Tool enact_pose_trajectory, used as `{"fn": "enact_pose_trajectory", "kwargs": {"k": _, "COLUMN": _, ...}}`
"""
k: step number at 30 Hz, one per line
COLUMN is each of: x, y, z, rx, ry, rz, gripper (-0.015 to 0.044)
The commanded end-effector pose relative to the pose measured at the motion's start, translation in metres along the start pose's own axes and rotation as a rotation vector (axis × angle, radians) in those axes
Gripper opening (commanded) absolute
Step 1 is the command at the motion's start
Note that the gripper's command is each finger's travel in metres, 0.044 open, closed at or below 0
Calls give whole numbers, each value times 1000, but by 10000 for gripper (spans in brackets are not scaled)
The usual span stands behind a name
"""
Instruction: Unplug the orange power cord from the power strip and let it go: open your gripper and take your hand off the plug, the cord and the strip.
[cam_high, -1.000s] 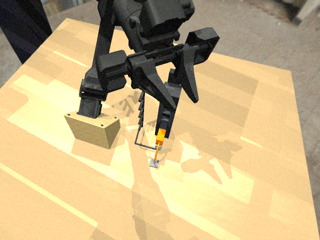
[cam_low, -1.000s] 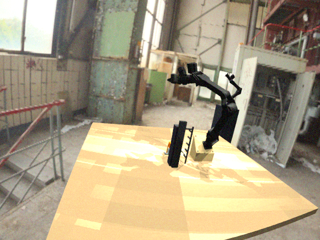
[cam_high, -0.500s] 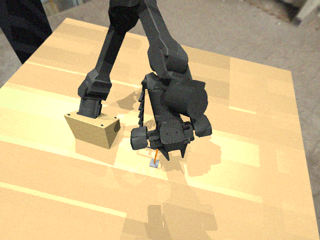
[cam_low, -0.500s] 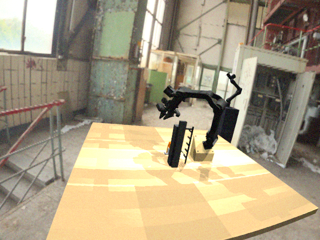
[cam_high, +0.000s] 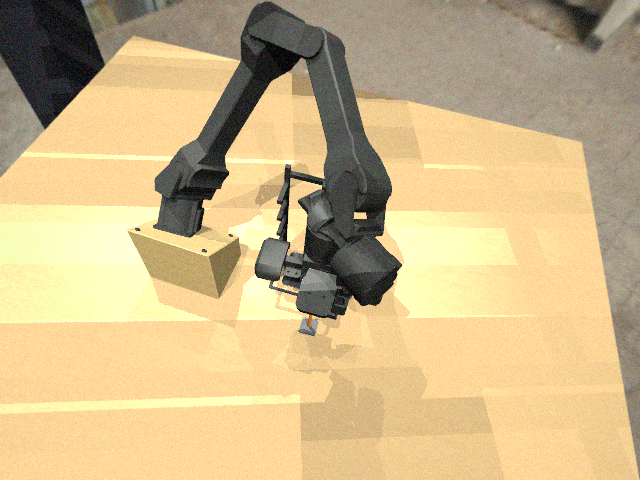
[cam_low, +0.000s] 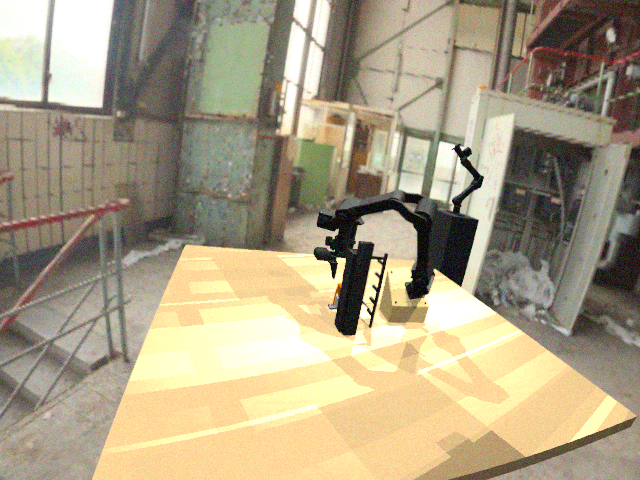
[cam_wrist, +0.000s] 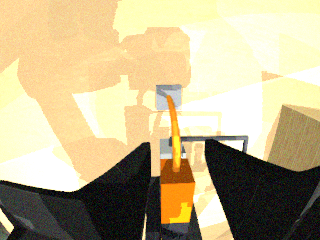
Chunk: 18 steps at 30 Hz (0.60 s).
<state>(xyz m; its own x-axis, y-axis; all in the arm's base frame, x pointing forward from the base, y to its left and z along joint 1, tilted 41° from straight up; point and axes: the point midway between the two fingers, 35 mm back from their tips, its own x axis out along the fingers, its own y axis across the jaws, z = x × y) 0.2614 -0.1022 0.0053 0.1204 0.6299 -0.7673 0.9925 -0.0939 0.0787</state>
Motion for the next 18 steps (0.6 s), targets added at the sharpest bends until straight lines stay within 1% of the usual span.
{"fn": "enact_pose_trajectory", "kwargs": {"k": 1, "x": 3, "y": -1, "z": -1, "rx": 17, "ry": 17, "rz": -10, "gripper": 160}}
{"fn": "enact_pose_trajectory", "kwargs": {"k": 18, "x": 2, "y": 0, "z": -24, "rx": 17, "ry": 17, "rz": -10, "gripper": 160}}
